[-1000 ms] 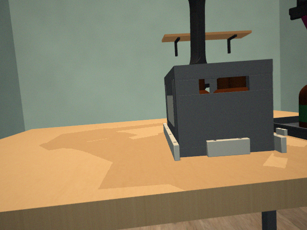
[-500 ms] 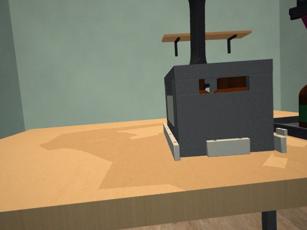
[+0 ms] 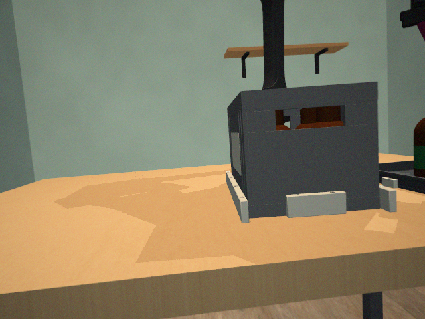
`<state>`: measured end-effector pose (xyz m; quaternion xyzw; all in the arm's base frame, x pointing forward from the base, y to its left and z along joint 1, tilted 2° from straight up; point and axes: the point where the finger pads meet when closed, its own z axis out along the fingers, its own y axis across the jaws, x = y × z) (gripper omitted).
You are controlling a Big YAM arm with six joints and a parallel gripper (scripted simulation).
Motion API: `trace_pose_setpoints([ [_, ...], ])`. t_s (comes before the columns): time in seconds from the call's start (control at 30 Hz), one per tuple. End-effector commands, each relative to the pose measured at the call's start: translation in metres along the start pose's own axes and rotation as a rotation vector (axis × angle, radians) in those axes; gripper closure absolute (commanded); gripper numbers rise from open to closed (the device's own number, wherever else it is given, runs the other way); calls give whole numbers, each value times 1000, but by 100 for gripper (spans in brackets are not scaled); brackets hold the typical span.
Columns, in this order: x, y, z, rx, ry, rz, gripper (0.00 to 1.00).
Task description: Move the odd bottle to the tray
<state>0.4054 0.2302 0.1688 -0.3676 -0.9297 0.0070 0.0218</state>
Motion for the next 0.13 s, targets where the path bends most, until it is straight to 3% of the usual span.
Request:
trace_pose_setpoints([
  [0.0, -9, 20, -37, -79, -24, -3, 100],
  [0.1, -9, 20, -37, -79, -24, -3, 100],
])
